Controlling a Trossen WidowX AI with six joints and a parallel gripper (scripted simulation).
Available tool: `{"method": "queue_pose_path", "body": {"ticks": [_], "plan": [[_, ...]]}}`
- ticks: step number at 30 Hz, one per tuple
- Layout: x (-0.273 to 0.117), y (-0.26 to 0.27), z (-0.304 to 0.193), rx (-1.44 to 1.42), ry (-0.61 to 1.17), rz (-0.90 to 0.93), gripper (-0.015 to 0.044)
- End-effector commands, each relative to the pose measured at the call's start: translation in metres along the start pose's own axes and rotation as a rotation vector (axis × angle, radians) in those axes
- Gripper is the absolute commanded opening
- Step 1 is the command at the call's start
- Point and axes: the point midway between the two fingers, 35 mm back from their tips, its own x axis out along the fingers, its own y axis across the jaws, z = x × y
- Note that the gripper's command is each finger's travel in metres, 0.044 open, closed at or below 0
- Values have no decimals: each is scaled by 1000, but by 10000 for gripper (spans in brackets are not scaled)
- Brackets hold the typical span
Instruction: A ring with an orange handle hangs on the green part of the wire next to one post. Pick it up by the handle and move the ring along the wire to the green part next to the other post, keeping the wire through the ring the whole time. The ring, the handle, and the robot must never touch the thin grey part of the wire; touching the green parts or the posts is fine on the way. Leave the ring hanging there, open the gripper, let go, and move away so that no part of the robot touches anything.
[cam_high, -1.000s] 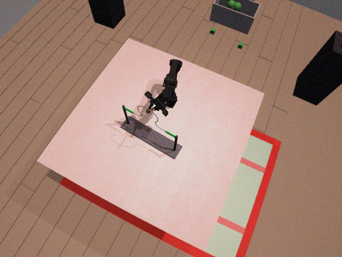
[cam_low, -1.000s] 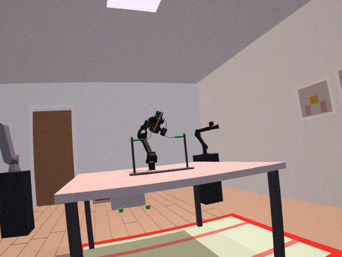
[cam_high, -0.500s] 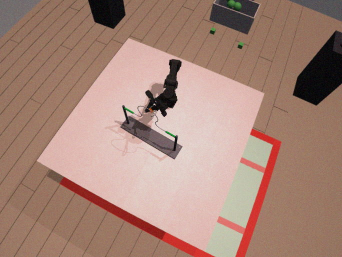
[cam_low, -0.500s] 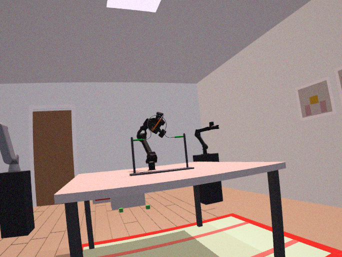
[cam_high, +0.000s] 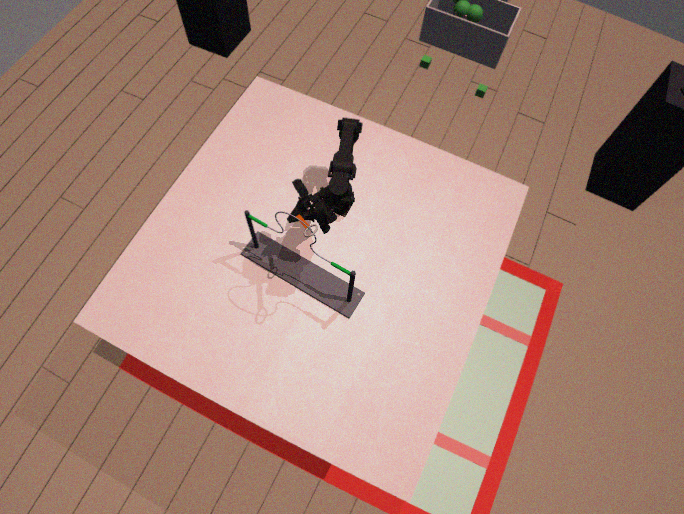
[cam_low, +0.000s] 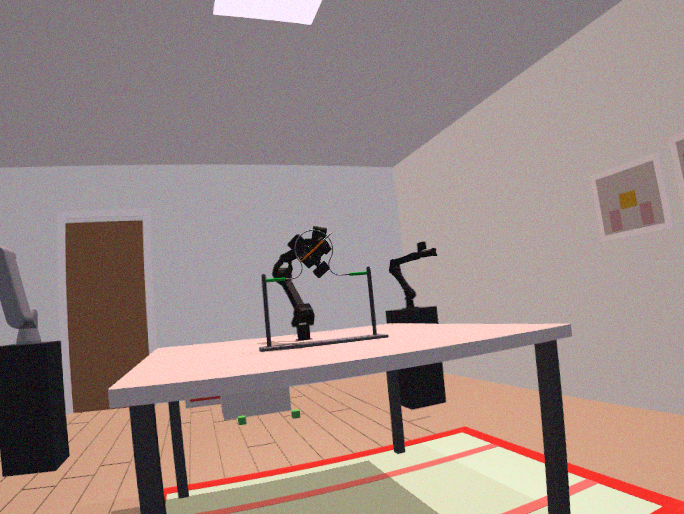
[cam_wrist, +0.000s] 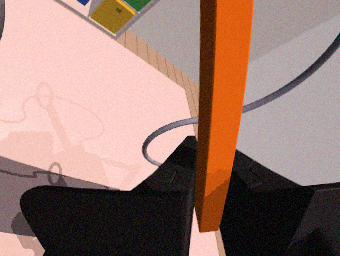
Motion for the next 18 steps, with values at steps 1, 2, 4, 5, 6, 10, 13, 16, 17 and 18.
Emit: {"method": "queue_pose_path", "body": {"ticks": [1,2,4,5,6,10,13,16,17,18], "plan": [[0,-3,0,-35,-5,-28,-150],[0,-3,0,-47,-7,-35,-150],[0,-4,0,-63,-9,-46,-150],[0,-4,0,-73,-11,-53,-150],[0,-5,0,-85,-12,-60,-150],[0,-7,0,-132,-19,-91,-150],[0,-9,0,-167,-24,-114,-150],[0,-11,1,-202,-28,-136,-150],[0,-11,1,-214,-30,-144,-150],[0,-12,1,-225,-31,-152,-150]]}}
